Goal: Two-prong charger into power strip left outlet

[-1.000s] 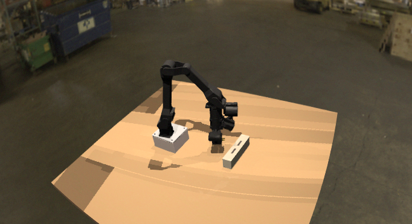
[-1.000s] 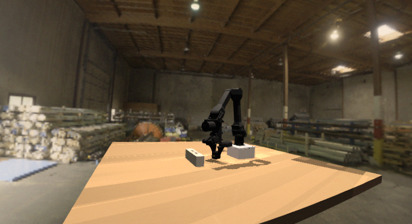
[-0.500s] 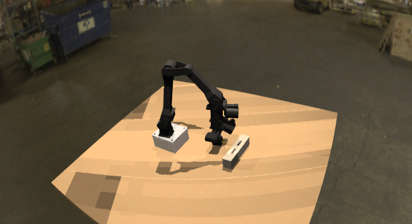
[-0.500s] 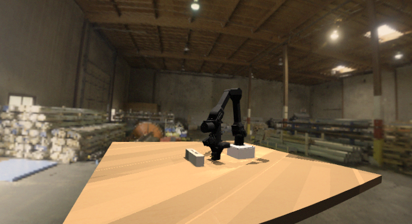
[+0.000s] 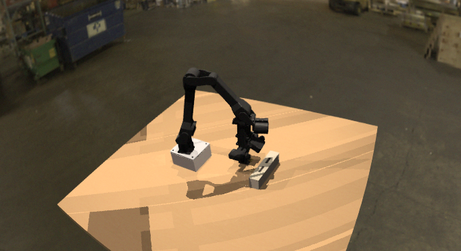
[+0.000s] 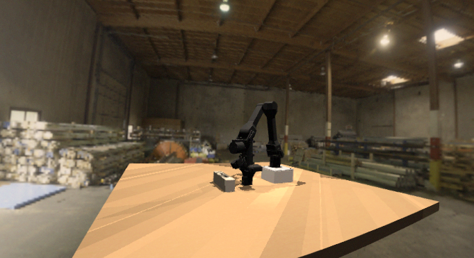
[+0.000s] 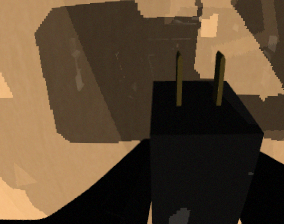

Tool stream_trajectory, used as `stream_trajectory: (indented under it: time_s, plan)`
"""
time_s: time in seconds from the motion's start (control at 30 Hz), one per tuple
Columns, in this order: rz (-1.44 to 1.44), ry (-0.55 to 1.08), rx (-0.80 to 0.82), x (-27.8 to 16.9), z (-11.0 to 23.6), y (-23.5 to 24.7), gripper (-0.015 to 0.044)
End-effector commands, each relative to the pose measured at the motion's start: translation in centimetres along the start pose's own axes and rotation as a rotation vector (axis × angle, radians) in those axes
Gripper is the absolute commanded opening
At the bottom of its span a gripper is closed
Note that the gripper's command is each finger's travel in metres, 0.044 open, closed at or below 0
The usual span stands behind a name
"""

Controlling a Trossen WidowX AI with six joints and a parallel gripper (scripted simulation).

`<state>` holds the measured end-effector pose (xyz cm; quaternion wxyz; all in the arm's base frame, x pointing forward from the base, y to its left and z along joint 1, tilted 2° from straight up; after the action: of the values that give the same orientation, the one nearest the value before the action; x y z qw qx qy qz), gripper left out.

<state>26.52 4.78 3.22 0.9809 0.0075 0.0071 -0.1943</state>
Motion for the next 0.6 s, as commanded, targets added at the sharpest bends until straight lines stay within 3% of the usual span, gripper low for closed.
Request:
stream_trajectory:
  time_s: [0.0, 0.57]
  plan:
    - [-0.015, 0.001, 0.004, 0.5, 0.1, 0.2, 0.0000]
    - [-0.050, 0.001, 0.005, 2.6, 0.2, 0.4, 0.0000]
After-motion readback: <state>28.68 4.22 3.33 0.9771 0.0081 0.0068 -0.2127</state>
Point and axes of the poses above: the point midway between the two fingers, 35 mm back from their tips, its own z axis back along the fingers, its own y axis across the jaws, x = y × z, the point moved 4 cm from there along z, back along the fingers, and after that the axes turned 14 degrees about -z, right-handed, at the moved point
